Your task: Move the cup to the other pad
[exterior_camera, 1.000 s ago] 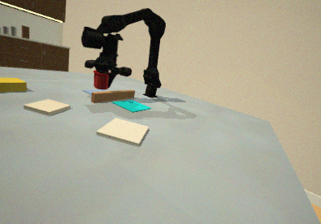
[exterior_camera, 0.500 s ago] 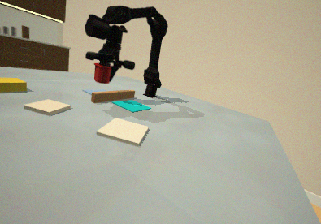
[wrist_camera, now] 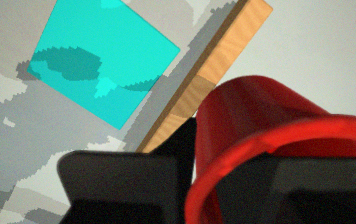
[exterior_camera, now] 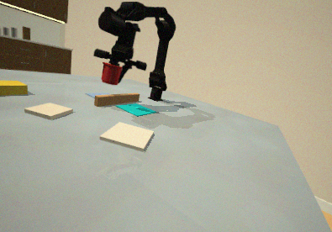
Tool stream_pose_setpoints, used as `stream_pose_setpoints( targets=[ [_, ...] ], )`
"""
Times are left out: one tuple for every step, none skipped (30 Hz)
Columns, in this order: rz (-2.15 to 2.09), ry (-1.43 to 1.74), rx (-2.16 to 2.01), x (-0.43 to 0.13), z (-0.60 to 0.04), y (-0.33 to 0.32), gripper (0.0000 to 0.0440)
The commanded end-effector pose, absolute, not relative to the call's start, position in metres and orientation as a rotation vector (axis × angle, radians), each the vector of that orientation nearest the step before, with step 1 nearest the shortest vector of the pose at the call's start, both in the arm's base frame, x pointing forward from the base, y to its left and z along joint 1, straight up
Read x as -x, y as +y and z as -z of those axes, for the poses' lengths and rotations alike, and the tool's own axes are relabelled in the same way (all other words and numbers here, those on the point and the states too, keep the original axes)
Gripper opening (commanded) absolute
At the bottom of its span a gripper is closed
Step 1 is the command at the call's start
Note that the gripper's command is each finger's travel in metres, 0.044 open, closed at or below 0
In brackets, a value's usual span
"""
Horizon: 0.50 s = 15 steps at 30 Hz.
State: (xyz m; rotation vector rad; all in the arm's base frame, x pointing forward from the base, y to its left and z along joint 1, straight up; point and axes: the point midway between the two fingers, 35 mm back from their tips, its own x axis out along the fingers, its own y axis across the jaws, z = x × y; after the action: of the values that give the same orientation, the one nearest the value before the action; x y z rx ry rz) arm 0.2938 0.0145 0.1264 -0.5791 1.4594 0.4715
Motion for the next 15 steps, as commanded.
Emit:
stream_pose_setpoints(
  targets=[
    [-0.484,1.426,0.592,-0.295,-0.129,0.028,0.0000],
    [-0.487,1.420,0.595,-0.295,-0.129,0.031,0.0000],
    [-0.491,1.415,0.599,-0.295,-0.129,0.034,0.0000],
    [-0.495,1.409,0.603,-0.295,-0.128,0.038,0.0000],
    [-0.498,1.404,0.606,-0.295,-0.128,0.041,0.0000],
    [-0.502,1.399,0.610,-0.295,-0.127,0.044,0.0000],
    [-0.506,1.394,0.613,-0.295,-0.127,0.047,0.0000],
    [-0.509,1.389,0.616,-0.295,-0.126,0.051,0.0000],
    [-0.513,1.384,0.619,-0.295,-0.126,0.054,0.0000],
    [-0.516,1.380,0.622,-0.295,-0.125,0.057,0.0000],
    [-0.520,1.376,0.625,-0.294,-0.124,0.060,0.0000],
    [-0.523,1.372,0.627,-0.294,-0.123,0.064,0.0000],
    [-0.527,1.367,0.630,-0.294,-0.122,0.067,0.0000],
    [-0.530,1.364,0.632,-0.293,-0.121,0.070,0.0000],
    [-0.534,1.360,0.634,-0.292,-0.120,0.074,0.0000]
  ],
)
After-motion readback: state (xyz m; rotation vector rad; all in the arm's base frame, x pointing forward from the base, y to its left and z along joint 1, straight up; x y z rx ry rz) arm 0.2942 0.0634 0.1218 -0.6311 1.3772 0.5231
